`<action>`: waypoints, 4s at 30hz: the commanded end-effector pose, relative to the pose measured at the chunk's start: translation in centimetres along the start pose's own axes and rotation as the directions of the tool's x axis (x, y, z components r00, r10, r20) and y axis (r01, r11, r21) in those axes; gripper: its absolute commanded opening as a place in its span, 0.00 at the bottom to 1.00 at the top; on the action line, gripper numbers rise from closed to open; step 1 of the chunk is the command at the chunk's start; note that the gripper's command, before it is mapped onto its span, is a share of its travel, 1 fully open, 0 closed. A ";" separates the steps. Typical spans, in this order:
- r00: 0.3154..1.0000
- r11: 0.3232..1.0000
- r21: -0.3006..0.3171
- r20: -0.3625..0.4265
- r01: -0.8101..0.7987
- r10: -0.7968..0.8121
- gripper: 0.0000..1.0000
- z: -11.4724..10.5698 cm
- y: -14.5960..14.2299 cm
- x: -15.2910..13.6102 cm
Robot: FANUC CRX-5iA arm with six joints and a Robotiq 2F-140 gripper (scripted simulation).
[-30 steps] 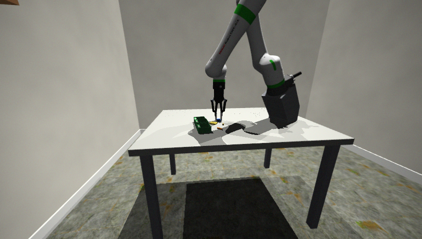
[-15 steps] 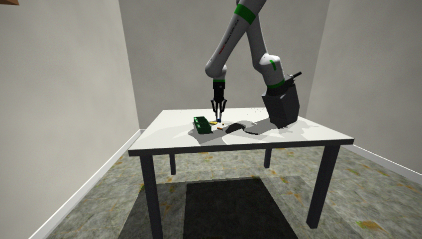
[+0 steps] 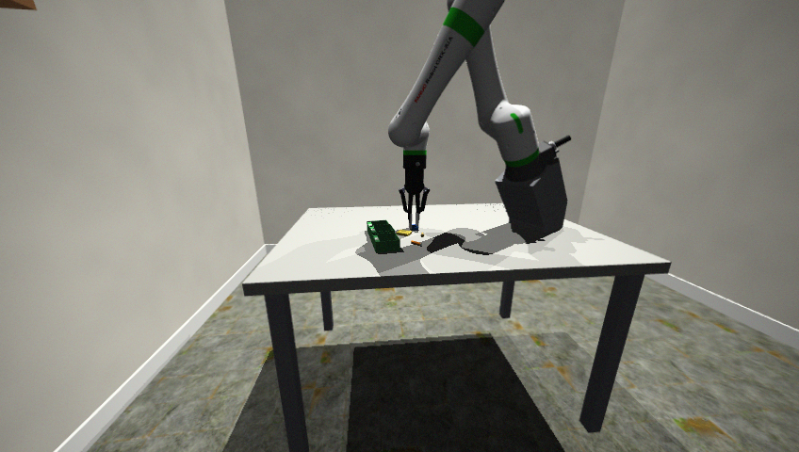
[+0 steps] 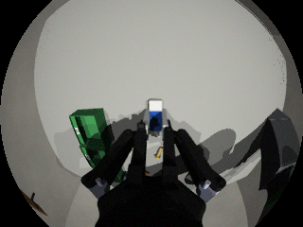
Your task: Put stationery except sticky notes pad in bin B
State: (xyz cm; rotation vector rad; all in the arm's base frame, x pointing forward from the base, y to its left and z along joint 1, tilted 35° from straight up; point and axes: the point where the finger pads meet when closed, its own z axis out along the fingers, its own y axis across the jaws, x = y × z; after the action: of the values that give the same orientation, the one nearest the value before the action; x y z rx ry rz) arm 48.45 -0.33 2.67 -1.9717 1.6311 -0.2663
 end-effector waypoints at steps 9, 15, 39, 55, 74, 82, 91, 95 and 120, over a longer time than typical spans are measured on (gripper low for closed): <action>1.000 1.000 0.000 0.000 0.000 0.000 0.11 -0.7 0.0 0.0; 1.000 1.000 0.000 0.000 0.000 0.000 0.11 -2.7 0.0 0.0; 1.000 1.000 0.000 0.000 0.000 0.000 0.11 -6.0 0.0 0.0; 1.000 1.000 0.000 0.000 0.000 0.000 0.11 -6.7 -2.2 -2.9; 1.000 1.000 0.000 0.000 0.000 0.000 0.11 -6.7 -8.3 -11.0; 1.000 1.000 0.000 0.000 0.016 -0.016 0.11 -6.7 -10.5 -14.0; 1.000 1.000 0.000 0.000 0.016 -0.016 0.11 -6.7 -13.0 -17.4; 1.000 1.000 0.000 0.000 0.016 -0.016 0.11 -6.7 -14.5 -19.3; 1.000 1.000 0.000 0.000 0.016 -0.016 0.11 -5.3 -14.7 -19.6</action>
State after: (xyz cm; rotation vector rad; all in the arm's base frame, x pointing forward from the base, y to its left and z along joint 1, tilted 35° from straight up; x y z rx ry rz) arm 53.26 18.10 19.09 -1.9860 1.6160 -0.2725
